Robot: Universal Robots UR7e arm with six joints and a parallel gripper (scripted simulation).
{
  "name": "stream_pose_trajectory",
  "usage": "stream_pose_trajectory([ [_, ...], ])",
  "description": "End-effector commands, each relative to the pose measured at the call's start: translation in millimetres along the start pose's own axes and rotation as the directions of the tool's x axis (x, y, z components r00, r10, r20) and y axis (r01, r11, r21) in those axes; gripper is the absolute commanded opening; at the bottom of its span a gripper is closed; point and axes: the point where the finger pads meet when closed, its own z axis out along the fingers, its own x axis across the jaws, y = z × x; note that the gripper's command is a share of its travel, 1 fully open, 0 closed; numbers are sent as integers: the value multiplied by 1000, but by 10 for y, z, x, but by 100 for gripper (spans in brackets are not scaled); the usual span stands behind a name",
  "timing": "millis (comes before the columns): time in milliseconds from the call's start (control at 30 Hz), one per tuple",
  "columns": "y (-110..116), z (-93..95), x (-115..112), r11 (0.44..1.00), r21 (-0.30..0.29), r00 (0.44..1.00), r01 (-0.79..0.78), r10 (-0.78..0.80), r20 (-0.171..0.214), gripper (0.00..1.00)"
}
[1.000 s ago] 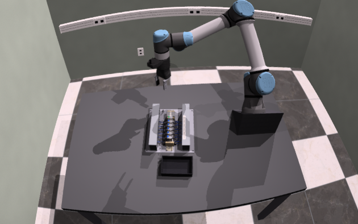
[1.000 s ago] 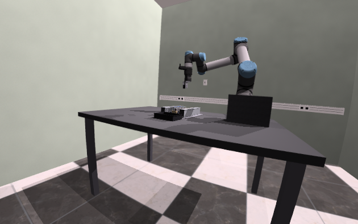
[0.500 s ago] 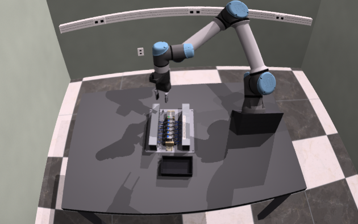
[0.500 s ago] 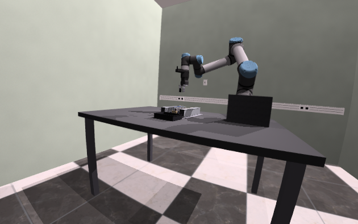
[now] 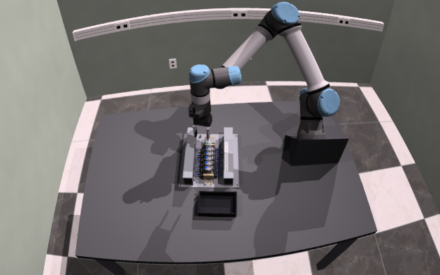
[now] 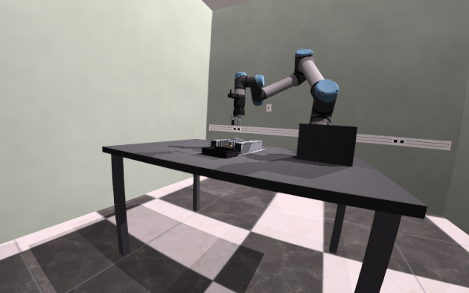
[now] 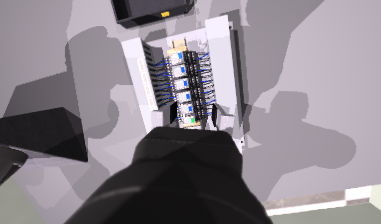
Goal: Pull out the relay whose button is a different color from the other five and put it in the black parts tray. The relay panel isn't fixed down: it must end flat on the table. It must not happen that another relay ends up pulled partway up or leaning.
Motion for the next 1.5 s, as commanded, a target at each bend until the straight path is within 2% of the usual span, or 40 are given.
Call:
stream_pose_trajectory([
  [0,-156,107,-91,998,2,998,68,-68,-6,98],
  [667,-434,326,-322,979,1,979,205,-205,-8,98],
  [1467,-487,370,-373,972,0,972,233,-233,-9,98],
])
